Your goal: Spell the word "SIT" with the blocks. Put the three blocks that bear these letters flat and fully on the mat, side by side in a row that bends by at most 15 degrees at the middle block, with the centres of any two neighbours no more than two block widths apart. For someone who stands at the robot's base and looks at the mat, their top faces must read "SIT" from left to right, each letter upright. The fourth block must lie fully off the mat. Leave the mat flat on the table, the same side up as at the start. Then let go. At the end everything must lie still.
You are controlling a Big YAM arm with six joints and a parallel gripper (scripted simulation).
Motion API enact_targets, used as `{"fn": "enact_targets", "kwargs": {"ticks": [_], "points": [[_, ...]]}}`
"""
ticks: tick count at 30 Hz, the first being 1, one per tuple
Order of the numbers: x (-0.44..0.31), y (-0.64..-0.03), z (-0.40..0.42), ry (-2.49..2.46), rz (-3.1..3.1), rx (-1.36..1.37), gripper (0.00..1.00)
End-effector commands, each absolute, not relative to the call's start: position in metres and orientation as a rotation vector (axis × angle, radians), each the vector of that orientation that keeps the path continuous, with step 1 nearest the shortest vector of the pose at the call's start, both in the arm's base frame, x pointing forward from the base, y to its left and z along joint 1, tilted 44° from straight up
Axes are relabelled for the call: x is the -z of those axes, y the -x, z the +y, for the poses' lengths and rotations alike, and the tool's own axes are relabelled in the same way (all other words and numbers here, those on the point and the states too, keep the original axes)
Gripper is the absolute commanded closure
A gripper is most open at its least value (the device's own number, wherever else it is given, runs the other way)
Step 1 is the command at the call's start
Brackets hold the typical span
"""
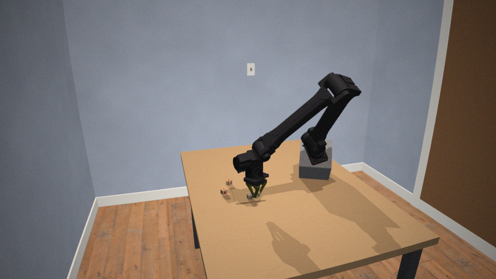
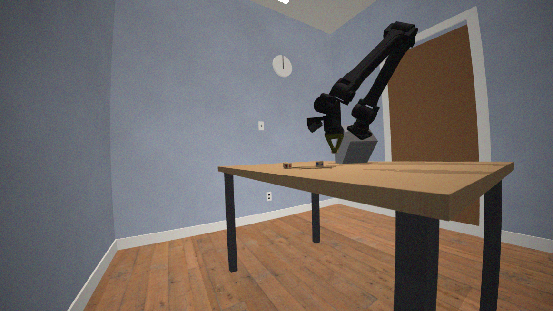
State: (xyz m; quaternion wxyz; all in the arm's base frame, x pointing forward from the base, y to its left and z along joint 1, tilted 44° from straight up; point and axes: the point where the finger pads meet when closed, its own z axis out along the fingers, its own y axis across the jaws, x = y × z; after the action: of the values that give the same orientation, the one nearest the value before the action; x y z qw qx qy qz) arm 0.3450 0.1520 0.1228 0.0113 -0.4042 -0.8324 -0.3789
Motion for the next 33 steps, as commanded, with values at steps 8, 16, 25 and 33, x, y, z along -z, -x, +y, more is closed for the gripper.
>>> {"fn": "enact_targets", "kwargs": {"ticks": [8, 16, 25, 33], "points": [[-0.168, -0.343, 0.121, 1.234, -2.651, 1.224, 0.80], [-0.165, -0.342, 0.126, 1.216, -2.655, 1.217, 0.80], [-0.118, -0.367, 0.059, 1.646, -2.266, 1.117, 0.80], [-0.095, -0.372, 0.025, 1.828, -2.025, 1.090, 0.80]]}}
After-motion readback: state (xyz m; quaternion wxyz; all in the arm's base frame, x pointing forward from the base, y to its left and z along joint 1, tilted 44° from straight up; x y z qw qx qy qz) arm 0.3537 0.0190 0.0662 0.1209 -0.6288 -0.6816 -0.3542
